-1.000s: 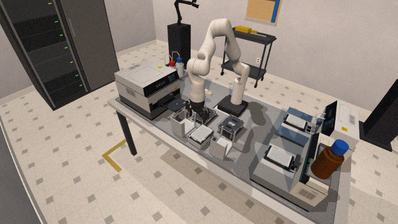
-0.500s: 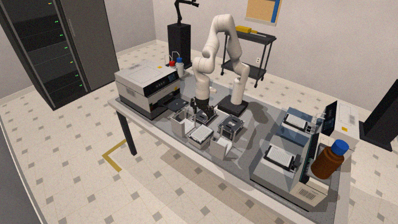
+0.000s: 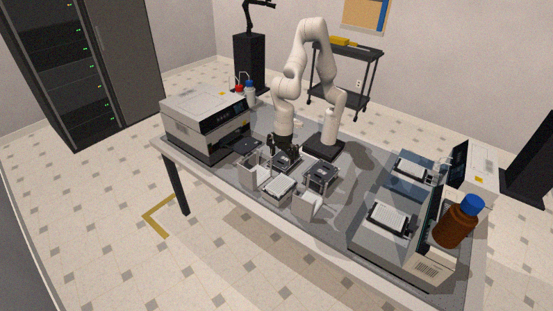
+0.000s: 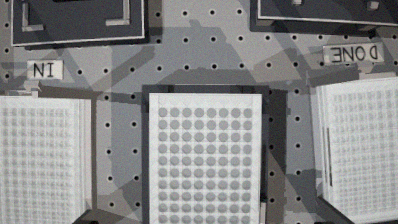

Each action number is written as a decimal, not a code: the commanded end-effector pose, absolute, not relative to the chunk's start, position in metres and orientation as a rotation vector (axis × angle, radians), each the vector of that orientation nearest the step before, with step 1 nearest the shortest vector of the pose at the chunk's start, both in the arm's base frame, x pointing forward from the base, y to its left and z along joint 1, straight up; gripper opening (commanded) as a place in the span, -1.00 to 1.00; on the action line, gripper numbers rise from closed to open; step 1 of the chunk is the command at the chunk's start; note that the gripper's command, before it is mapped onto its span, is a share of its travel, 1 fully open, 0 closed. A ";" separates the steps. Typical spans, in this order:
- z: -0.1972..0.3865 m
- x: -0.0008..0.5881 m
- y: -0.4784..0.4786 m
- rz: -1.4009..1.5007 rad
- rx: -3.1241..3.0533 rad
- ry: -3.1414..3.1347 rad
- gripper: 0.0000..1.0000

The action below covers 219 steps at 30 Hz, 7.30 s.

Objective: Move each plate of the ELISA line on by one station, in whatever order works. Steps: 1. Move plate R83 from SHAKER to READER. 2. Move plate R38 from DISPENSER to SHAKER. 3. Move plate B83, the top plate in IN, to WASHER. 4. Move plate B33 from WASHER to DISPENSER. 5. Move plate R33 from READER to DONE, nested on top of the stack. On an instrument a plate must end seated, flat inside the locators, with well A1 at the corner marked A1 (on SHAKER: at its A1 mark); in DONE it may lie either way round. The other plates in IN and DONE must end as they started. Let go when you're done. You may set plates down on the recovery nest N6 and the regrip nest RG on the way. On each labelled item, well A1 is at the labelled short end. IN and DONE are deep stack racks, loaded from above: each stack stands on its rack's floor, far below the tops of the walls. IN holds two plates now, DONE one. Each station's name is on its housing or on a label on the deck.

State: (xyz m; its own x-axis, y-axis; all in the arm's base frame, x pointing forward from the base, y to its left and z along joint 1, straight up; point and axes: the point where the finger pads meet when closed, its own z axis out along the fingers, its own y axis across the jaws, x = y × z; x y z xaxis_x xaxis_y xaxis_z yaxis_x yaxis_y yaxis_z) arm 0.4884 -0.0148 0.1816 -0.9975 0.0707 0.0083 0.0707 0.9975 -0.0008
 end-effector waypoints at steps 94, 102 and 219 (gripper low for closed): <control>0.073 0.487 -0.015 0.005 -0.122 -3.135 1.00; 0.064 0.487 -0.015 0.005 -0.122 -3.135 1.00; 0.034 0.487 -0.015 0.000 -0.117 -3.135 0.88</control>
